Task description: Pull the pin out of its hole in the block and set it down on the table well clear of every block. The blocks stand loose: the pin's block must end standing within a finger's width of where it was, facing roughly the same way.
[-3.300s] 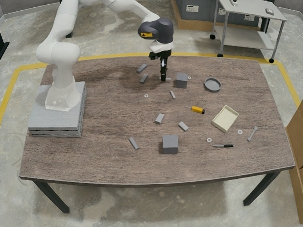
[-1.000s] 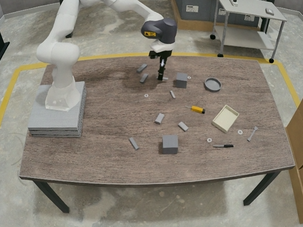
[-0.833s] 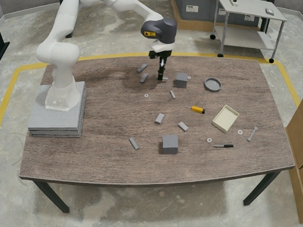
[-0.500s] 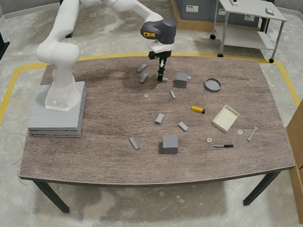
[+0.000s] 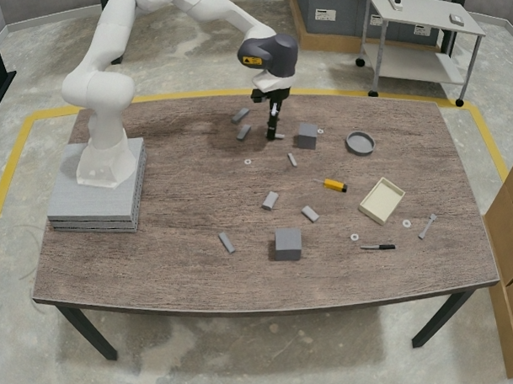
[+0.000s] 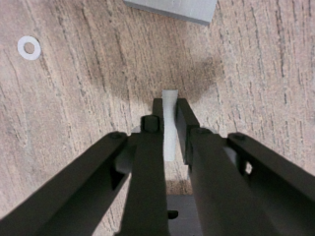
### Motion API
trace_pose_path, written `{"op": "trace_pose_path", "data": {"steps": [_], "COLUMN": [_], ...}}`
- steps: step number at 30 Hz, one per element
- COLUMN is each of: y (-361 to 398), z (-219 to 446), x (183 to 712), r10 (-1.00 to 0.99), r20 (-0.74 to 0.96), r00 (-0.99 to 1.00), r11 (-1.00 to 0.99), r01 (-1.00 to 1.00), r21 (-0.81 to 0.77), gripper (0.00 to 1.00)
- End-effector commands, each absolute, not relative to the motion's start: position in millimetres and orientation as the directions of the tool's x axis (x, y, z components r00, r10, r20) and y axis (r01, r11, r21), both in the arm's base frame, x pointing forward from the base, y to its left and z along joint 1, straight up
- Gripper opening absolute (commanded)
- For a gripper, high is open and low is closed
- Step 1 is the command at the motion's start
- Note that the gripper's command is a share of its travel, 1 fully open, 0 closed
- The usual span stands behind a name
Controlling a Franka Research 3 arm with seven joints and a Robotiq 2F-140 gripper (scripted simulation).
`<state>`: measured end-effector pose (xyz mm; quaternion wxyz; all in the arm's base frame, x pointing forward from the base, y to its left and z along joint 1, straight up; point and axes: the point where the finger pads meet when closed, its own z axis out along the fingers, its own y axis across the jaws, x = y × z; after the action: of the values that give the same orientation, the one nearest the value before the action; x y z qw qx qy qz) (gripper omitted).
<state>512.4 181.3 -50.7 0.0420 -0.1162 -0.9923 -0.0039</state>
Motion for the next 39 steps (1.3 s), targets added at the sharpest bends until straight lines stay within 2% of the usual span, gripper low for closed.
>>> {"op": "trace_pose_path", "data": {"steps": [1, 39], "y": [181.0, 182.6], "z": [-51.7, -57.8], "x": [514.7, 514.4], "r10": [0.223, 0.219], "r20": [0.078, 0.080], "r00": [-0.972, -0.973], "r11": [0.975, 0.976], "r01": [0.224, 0.219], "r21": [0.000, 0.001], "gripper": [0.10, 0.10]}}
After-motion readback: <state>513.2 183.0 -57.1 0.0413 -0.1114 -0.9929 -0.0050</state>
